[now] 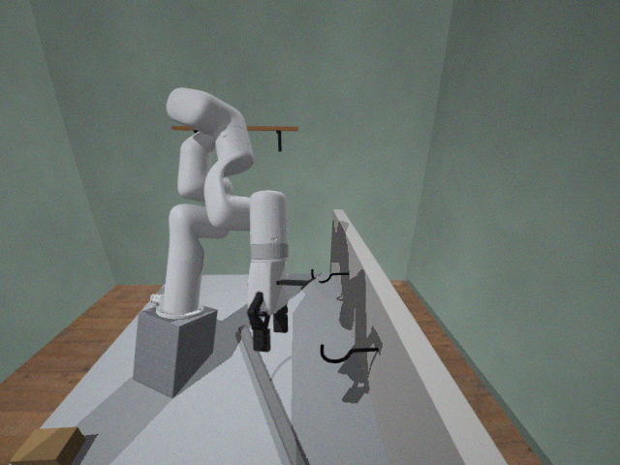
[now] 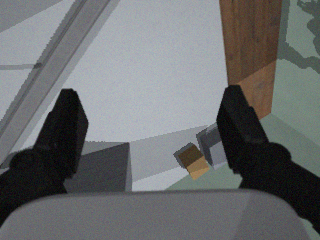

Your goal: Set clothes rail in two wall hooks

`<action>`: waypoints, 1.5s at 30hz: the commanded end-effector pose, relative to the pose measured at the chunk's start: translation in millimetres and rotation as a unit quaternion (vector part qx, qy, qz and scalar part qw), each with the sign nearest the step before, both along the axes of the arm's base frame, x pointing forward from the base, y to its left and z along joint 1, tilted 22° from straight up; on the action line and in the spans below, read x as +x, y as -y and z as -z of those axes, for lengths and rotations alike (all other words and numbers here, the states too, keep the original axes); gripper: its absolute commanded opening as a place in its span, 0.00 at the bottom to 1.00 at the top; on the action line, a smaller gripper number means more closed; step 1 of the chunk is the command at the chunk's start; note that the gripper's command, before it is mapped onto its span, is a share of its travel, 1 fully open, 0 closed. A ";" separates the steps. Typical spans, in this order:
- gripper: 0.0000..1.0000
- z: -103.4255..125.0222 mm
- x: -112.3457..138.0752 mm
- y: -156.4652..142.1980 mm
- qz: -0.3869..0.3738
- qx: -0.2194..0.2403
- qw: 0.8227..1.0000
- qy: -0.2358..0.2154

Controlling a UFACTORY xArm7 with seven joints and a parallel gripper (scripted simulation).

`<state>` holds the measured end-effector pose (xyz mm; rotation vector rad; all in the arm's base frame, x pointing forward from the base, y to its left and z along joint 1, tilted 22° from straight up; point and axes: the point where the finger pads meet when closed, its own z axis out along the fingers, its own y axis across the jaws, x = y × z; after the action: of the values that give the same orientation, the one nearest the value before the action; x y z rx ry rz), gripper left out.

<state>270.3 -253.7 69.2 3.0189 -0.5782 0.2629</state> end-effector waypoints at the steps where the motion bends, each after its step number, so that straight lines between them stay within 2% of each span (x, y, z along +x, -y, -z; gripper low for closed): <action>1: 1.00 -0.6 -7.9 -5.2 0.062 0.037 0.997 -0.006; 7: 1.00 -1.0 -18.1 -18.7 0.144 0.091 0.985 -0.015; 9: 1.00 -1.0 -18.1 -18.7 0.144 0.091 0.985 -0.015; 12: 1.00 -3.3 -23.4 -31.8 0.184 0.120 0.975 -0.019; 16: 1.00 -3.3 -23.5 -31.8 0.236 0.157 0.959 -0.026; 18: 1.00 -6.0 -25.5 -41.1 0.261 0.177 0.949 -0.029; 24: 1.00 -9.4 -26.9 -50.8 0.332 0.236 0.912 -0.041; 26: 1.00 -9.4 -26.9 -50.8 0.332 0.236 0.912 -0.041; 28: 1.00 -10.7 -27.1 -53.8 0.354 0.256 0.898 -0.046; 45: 1.00 -12.5 -27.3 -62.1 0.356 0.257 0.897 -0.046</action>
<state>242.1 -190.8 82.1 2.9462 -1.9228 -0.1025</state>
